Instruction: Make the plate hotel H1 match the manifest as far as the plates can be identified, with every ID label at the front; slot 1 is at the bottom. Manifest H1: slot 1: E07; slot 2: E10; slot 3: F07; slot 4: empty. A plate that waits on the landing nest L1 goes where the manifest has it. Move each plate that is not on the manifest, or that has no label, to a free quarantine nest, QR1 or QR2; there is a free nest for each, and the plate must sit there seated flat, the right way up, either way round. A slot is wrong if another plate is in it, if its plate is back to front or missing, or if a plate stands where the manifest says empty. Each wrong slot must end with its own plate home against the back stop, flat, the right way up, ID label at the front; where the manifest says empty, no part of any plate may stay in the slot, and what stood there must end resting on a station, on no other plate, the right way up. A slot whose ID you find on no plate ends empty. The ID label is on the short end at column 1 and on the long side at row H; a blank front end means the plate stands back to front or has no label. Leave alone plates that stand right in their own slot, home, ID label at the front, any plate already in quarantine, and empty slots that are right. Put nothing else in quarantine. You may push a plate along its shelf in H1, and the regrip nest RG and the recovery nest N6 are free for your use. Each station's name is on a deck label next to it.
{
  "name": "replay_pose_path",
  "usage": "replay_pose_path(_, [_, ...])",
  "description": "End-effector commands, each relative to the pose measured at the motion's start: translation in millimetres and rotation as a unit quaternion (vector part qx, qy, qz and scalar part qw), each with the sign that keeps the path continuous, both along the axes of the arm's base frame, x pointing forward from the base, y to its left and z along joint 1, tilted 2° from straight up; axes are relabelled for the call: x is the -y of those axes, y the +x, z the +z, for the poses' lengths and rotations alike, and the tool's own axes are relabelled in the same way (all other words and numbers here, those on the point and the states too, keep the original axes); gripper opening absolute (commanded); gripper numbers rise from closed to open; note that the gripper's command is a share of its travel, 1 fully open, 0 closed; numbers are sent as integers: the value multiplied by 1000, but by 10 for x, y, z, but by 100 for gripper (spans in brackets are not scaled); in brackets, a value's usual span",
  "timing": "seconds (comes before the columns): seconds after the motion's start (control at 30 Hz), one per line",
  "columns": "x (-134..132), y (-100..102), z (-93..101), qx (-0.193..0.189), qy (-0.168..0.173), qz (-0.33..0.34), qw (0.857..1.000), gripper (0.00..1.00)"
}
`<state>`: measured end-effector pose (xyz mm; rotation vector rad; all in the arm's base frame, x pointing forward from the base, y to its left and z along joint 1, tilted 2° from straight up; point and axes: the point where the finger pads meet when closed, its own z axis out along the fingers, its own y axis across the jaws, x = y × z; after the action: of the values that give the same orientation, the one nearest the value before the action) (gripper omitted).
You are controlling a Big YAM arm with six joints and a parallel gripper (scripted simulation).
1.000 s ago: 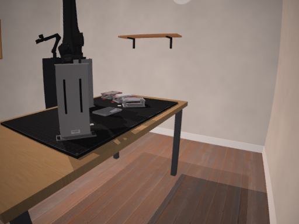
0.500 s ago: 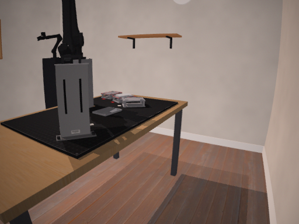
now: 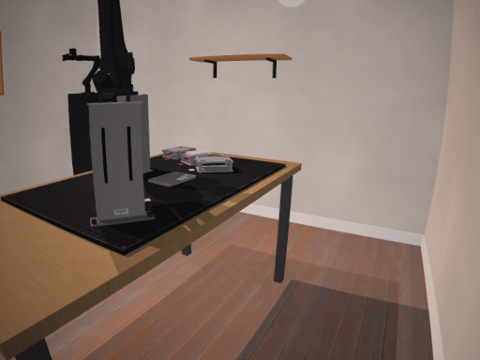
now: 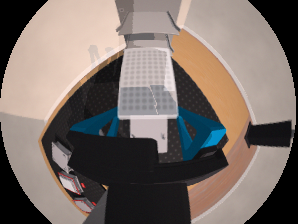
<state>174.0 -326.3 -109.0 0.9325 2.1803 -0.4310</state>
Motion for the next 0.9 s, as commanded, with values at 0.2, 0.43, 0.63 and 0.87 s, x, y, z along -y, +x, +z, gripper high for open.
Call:
replay_pose_path(0.2, [-62, -114, 12, 0, -8, 0, 1000, 86])
replay_pose_path(0.43, [-140, -180, 11, -1, -7, 0, 1000, 86])
replay_pose_path(0.63, [-178, -215, 19, -1, -8, 0, 1000, 86])
replay_pose_path(0.87, [-263, -282, 2, -1, -6, 0, 1000, 86])
